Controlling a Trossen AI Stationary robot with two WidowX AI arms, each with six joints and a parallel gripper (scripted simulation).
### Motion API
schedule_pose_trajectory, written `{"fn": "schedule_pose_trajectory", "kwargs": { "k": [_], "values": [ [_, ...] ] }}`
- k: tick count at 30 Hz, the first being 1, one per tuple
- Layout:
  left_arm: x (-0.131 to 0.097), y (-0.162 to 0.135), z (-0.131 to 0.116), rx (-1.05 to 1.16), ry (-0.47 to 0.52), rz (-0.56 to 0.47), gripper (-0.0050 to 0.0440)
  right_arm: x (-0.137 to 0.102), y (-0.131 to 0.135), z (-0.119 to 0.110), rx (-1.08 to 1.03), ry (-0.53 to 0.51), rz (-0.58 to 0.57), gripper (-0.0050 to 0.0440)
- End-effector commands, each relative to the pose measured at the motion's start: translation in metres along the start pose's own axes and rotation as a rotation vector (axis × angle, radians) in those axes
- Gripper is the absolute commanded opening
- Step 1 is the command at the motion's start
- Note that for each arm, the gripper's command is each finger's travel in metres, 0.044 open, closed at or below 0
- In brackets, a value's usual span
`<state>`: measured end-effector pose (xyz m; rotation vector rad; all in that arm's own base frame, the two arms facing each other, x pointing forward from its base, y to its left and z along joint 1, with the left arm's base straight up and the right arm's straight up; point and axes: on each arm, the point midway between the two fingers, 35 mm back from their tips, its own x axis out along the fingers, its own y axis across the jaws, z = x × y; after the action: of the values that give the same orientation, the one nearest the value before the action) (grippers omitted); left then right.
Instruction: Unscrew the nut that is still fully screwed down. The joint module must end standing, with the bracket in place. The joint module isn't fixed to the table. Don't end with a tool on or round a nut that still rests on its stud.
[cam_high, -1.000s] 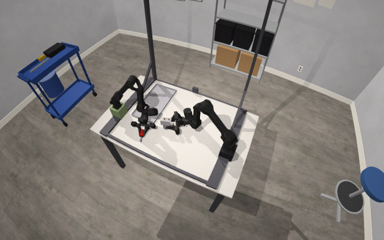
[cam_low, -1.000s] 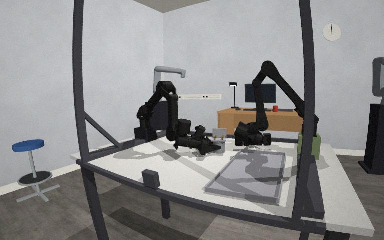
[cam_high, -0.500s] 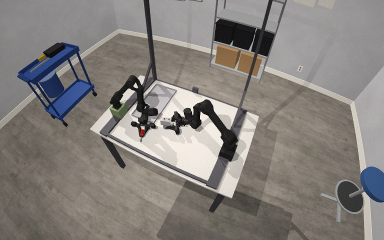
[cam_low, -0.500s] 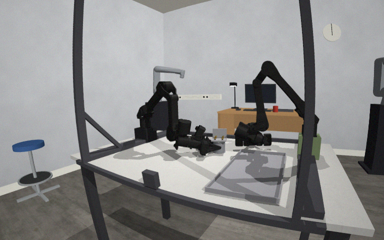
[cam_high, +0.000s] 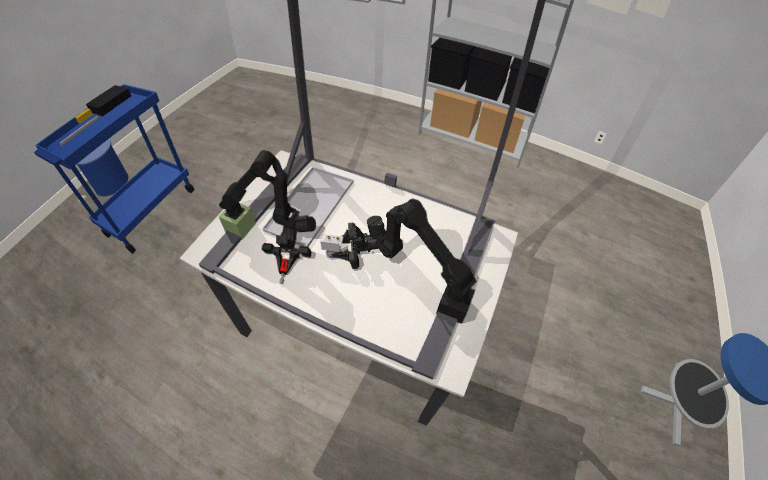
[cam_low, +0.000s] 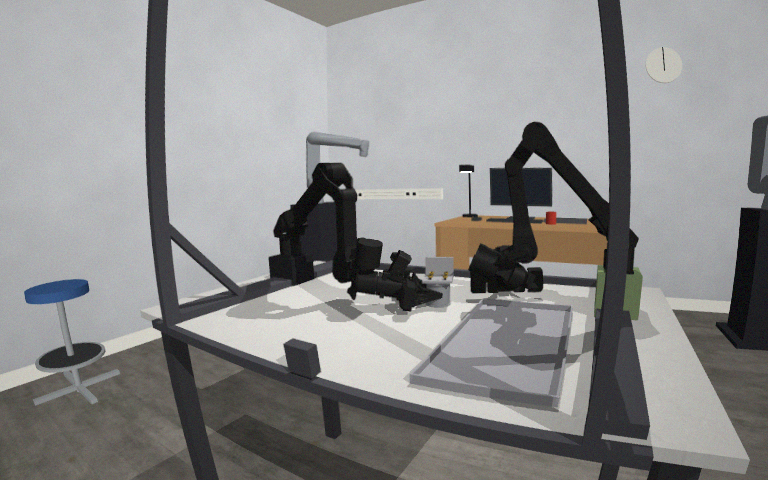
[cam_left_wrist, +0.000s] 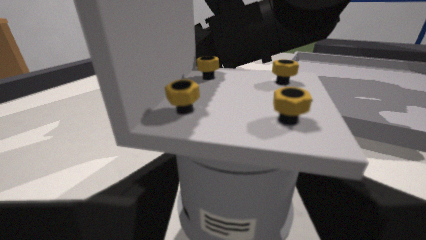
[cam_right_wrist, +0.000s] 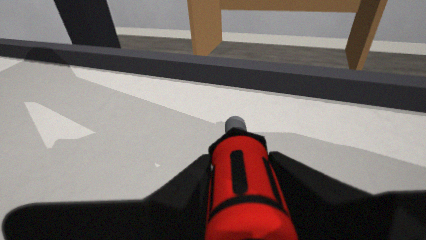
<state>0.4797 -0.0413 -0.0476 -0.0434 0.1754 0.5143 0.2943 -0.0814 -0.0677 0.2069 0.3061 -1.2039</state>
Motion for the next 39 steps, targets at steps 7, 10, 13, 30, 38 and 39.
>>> {"fn": "schedule_pose_trajectory", "kwargs": {
  "k": [7,10,13,30,38,39],
  "values": [
    [0.0034,-0.0042,0.0157,-0.027,-0.027,-0.003,0.0245,0.0019,0.0027,-0.0061,0.003,0.035,0.011,0.0167],
    [0.0034,-0.0042,0.0157,-0.027,-0.027,-0.003,0.0245,0.0007,0.0045,-0.0027,0.013,0.029,0.014,0.0167],
    [0.0034,-0.0042,0.0157,-0.027,-0.027,-0.003,0.0245,0.0008,0.0045,-0.0027,0.013,0.029,0.014,0.0167],
    [0.0034,-0.0042,0.0157,-0.027,-0.027,-0.003,0.0245,0.0008,0.0045,-0.0027,0.013,0.029,0.014,0.0300],
    [0.0034,-0.0042,0.0157,-0.027,-0.027,-0.003,0.0245,0.0008,0.0045,-0.0027,0.013,0.029,0.014,0.0300],
    [0.0034,-0.0042,0.0157,-0.027,-0.027,-0.003,0.0245,0.0008,0.0045,-0.0027,0.013,0.029,0.014,0.0300]
  ]
}}
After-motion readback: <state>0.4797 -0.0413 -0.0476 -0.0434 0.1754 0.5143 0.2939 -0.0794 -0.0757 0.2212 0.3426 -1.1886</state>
